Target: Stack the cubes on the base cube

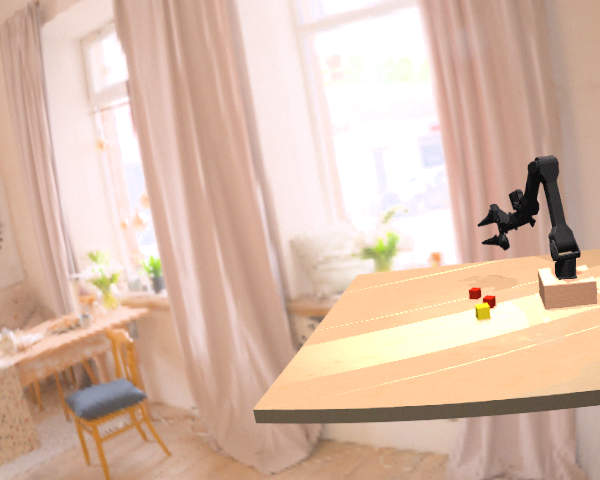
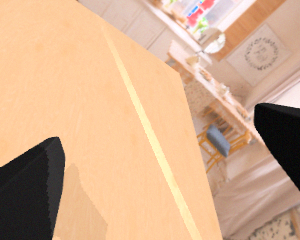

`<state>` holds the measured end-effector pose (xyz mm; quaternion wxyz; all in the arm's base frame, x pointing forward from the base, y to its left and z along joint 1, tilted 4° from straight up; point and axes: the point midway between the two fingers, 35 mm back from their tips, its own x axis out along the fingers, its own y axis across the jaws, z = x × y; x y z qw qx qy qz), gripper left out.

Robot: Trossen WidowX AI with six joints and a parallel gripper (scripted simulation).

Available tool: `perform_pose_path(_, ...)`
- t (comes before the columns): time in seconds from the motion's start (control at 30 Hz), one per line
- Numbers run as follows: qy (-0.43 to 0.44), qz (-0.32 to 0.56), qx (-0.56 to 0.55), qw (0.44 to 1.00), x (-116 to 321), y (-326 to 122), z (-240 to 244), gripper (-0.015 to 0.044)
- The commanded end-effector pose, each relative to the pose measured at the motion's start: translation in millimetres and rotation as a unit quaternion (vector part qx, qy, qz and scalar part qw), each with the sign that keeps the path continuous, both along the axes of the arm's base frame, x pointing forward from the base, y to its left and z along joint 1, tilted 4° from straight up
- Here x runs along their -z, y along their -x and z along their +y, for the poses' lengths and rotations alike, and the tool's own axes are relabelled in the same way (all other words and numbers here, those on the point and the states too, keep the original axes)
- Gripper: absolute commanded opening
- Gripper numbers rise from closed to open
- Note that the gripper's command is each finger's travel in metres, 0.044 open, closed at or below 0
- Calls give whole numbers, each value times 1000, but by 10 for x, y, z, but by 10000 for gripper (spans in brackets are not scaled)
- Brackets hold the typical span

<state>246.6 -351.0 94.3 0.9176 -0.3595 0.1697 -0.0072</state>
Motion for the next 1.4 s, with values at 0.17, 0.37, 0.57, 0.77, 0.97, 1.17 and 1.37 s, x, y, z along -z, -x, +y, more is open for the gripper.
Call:
perform_pose_path(0.17, -40, 48, -19, 998, 80, -335, 287, 265)
perform_pose_path(0.37, -81, 125, -48, 988, 187, -681, 760, 265)
perform_pose_path(0.57, -103, 211, -79, 969, 279, -885, 1299, 265)
perform_pose_path(0.77, -104, 303, -112, 941, 340, -937, 1859, 265)
perform_pose_path(0.97, -85, 396, -144, 903, 357, -842, 2392, 265)
perform_pose_path(1.17, -43, 485, -175, 856, 319, -624, 2856, 265)
perform_pose_path(1.37, 19, 564, -204, 800, 217, -318, 3219, 265)
